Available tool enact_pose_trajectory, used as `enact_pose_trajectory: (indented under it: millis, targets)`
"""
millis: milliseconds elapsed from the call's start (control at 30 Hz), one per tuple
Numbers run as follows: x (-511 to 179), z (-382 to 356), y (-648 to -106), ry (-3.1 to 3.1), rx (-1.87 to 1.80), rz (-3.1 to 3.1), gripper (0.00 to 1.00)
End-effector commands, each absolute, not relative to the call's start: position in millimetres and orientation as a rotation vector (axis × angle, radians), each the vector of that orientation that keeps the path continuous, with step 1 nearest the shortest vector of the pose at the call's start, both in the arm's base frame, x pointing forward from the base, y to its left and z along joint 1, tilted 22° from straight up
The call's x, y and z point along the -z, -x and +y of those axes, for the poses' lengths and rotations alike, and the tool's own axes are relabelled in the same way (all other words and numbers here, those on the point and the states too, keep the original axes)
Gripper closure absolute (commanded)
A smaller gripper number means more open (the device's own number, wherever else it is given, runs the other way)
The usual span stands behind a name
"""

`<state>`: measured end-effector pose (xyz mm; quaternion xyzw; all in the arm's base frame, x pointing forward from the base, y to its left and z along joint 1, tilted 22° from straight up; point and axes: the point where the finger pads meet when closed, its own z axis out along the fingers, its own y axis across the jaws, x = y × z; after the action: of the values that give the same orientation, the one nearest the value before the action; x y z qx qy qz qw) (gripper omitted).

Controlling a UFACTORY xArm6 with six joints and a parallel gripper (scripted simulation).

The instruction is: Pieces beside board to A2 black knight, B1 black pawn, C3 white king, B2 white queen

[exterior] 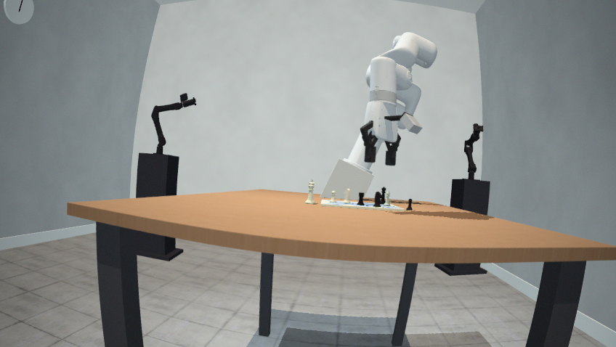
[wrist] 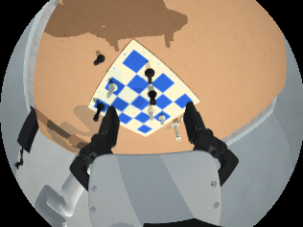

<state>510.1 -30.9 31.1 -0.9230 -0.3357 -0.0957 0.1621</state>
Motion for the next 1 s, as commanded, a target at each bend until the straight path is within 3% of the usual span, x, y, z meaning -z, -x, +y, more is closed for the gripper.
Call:
enact_pose_trajectory:
  millis: [0, 167, 533, 567, 967]
  targets:
    - [-32.9, -30.9, -511.4, 2.637, 0.278, -0.956, 0.00]
    - [-43.5, 31.0, -496.6, 2.706, 0.230, -0.684, 0.00]
    - [-50.2, 72.0, -480.4, 2.739, 0.194, -0.486, 0.00]
    - [-50.2, 72.0, -480.4, 2.739, 0.194, -0.486, 0.66]
    - [-50.2, 72.0, -480.4, 2.739, 0.194, -0.486, 0.66]
